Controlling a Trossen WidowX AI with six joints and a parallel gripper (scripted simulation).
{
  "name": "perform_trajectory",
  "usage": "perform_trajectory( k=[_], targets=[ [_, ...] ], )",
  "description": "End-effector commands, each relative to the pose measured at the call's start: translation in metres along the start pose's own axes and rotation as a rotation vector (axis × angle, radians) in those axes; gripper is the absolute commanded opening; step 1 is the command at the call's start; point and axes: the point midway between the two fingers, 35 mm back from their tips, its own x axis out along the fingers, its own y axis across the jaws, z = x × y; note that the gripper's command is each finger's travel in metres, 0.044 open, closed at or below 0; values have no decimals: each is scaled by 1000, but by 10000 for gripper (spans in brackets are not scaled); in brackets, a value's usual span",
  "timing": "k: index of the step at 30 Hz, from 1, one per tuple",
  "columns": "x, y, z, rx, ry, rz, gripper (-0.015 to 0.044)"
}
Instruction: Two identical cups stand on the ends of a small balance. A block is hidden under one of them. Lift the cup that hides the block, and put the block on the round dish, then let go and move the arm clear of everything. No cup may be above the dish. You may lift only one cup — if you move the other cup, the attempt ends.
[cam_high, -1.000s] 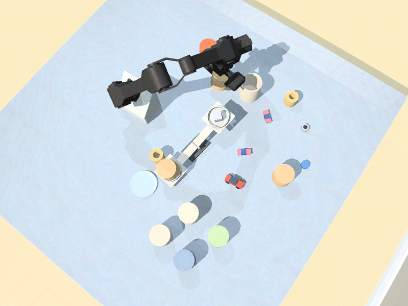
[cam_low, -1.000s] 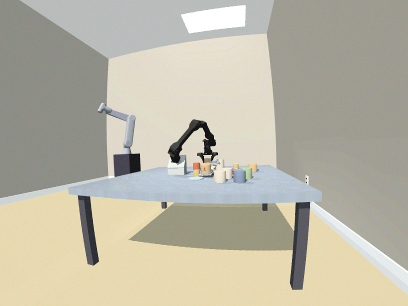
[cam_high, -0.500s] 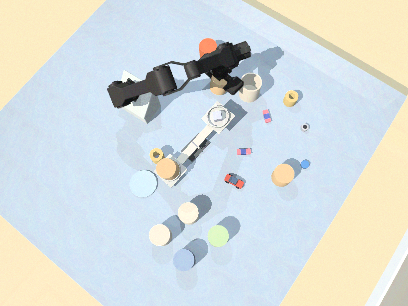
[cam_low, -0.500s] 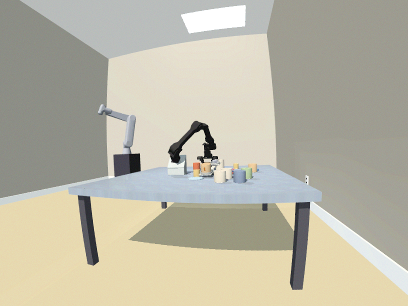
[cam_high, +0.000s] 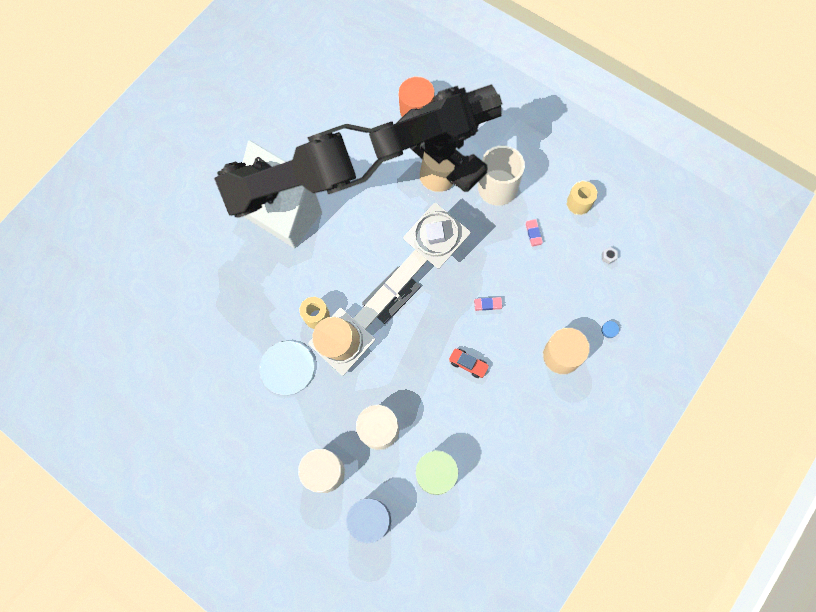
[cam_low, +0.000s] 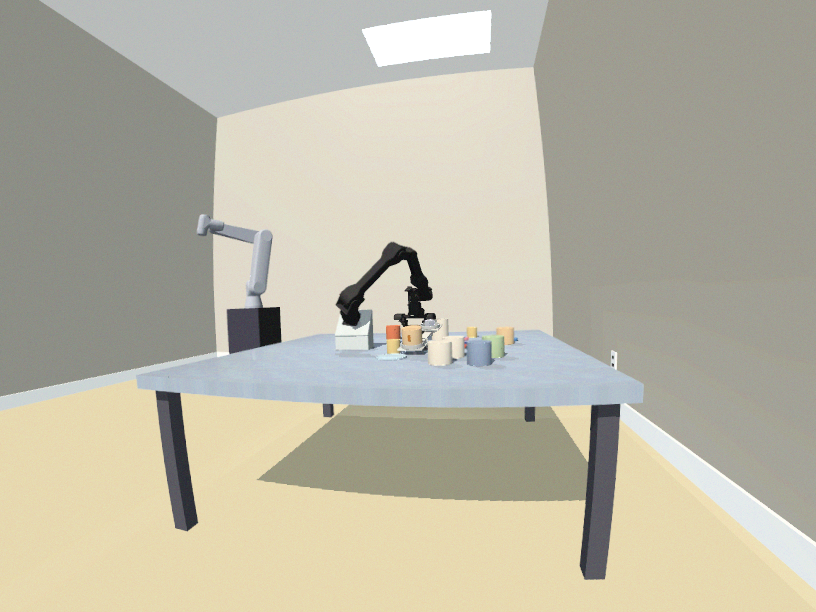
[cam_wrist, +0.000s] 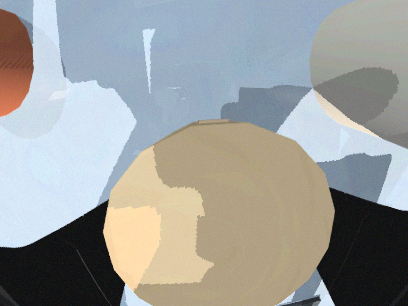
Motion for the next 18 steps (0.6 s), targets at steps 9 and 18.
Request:
perform_trajectory(
  k=[9, 18],
  targets=[
    [-55, 0, 0, -6, 0, -6, 440],
    [-60, -9, -1, 54, -35, 4, 309]
  ],
)
